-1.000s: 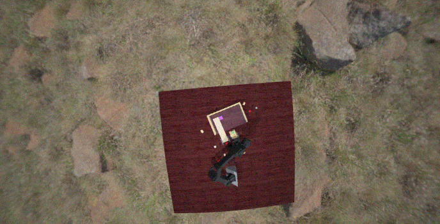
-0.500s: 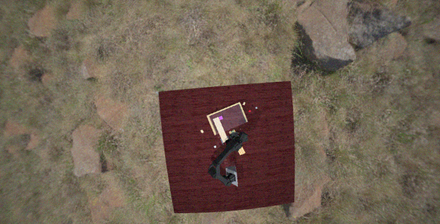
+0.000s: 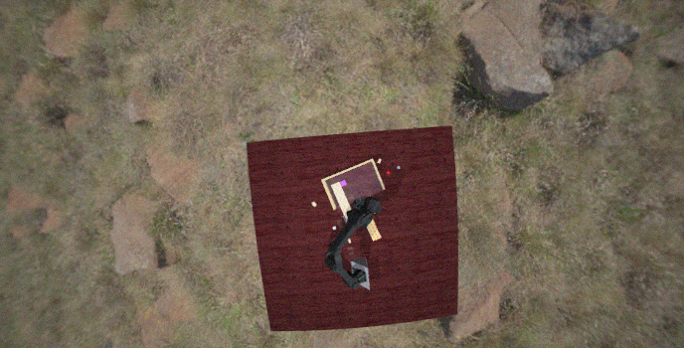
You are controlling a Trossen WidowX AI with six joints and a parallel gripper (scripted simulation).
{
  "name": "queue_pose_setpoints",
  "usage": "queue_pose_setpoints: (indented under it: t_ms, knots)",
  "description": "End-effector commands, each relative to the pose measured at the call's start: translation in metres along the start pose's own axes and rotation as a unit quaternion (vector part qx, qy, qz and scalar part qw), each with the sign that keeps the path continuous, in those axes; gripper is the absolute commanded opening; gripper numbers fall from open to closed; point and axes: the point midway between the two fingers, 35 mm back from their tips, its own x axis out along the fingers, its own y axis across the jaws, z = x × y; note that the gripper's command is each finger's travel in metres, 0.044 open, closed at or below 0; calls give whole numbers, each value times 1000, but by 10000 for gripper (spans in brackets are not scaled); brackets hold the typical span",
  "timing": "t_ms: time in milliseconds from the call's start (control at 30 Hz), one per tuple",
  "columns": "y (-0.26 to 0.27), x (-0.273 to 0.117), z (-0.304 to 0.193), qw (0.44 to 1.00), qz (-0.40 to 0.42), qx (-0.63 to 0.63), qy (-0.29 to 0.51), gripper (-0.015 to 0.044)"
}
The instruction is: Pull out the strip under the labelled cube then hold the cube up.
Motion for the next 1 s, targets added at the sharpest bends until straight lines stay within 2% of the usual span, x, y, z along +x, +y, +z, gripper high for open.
queue_pose_setpoints:
  t_ms: [0,67,100,967]
  knots:
    - [0,7,2,1000,3,4,2,309]
    - [0,11,2,1000,3,4,2,256]
    - [0,12,3,1000,3,4,2,250]
    - [1,55,3,1000,5,4,2,250]
